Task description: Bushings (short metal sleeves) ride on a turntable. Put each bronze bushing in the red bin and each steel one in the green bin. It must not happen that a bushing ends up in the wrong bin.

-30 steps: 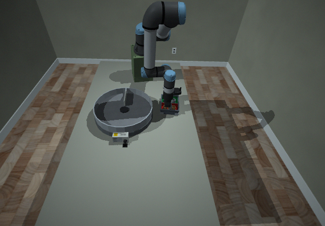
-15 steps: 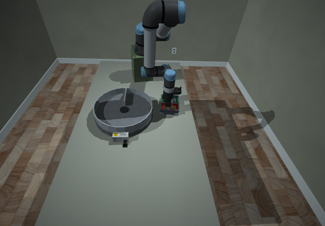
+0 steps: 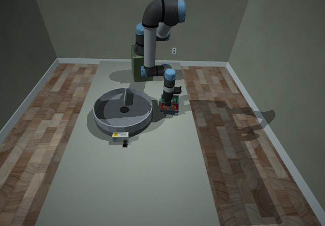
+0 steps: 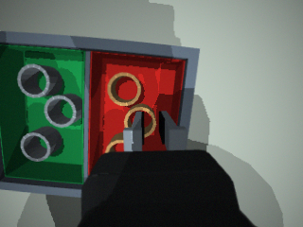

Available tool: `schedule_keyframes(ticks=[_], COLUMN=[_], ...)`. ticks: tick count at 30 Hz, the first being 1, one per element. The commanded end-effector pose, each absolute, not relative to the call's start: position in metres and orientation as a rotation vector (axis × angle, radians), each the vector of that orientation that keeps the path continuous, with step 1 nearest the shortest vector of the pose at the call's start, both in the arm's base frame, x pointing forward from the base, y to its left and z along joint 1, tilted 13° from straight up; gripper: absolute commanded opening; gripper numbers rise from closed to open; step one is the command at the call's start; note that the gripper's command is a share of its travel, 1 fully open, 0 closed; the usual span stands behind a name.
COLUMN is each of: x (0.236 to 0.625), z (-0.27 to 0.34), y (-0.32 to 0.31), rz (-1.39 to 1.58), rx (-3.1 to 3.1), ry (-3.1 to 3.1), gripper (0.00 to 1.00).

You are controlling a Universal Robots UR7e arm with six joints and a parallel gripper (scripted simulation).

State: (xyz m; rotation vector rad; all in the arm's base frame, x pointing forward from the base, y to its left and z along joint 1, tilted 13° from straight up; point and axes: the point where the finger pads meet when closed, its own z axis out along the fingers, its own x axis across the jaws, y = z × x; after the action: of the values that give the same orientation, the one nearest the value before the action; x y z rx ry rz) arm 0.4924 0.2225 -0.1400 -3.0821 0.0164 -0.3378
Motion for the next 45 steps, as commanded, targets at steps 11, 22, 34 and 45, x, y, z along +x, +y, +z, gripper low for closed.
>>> schedule_keyframes(ticks=[11,22,34,45], x=[0.492,0.491,0.491,0.49], z=[-0.136,-0.133,-0.13,-0.127], y=[0.223,0.222,0.222,0.222], rz=[-0.34,-0.34,-0.34,-0.34], rx=[-3.082,-3.082,-3.082,-3.082], ry=[0.016,0.016,0.016,0.016], gripper=[0.42,0.42,0.42,0.42])
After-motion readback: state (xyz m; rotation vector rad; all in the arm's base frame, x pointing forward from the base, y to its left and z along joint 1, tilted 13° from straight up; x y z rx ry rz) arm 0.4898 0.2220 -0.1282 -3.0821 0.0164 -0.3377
